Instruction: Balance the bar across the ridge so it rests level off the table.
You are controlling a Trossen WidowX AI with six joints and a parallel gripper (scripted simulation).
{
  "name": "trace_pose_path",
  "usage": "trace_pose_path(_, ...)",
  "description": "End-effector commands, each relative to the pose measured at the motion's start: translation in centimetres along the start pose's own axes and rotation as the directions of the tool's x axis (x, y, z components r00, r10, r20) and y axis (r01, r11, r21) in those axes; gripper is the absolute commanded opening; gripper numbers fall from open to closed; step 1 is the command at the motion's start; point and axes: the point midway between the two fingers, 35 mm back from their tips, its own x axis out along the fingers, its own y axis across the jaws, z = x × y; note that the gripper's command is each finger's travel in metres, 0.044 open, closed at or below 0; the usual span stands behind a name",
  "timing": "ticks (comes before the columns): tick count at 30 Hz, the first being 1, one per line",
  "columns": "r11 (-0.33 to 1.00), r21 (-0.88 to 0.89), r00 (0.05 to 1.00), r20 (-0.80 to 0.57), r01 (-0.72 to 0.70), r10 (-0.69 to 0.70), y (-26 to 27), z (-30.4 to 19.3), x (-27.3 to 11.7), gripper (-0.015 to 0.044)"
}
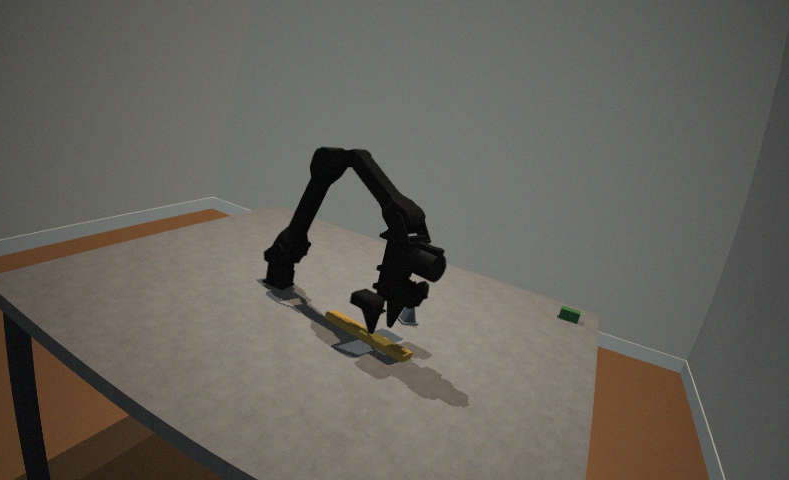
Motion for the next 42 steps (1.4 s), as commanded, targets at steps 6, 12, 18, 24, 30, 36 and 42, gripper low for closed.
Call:
trace_pose_path(6, 1.000, -0.004, 1.000, -0.010, -0.005, 0.005, 0.1, -0.2, 1.0, 0.0315)
trace_pose_path(12, 1.000, -0.004, 1.000, -0.010, -0.005, 0.005, 0.1, -0.2, 2.0, 0.0315)
trace_pose_path(18, 1.000, -0.004, 1.000, -0.010, -0.005, 0.005, 0.1, -0.3, 3.0, 0.0315)
trace_pose_path(24, 1.000, -0.004, 1.000, -0.010, -0.005, 0.005, 0.1, -0.3, 3.1, 0.0315)
trace_pose_path(30, 1.000, -0.004, 1.000, -0.010, -0.005, 0.005, 0.1, -0.3, 3.1, 0.0315)
trace_pose_path(36, 1.000, -0.004, 1.000, -0.010, -0.005, 0.005, 0.1, -0.3, 3.1, 0.0315)
trace_pose_path(42, 1.000, 0.000, 1.000, -0.004, 0.000, 0.000, 0.0, -0.1, 2.8, 0.0289)
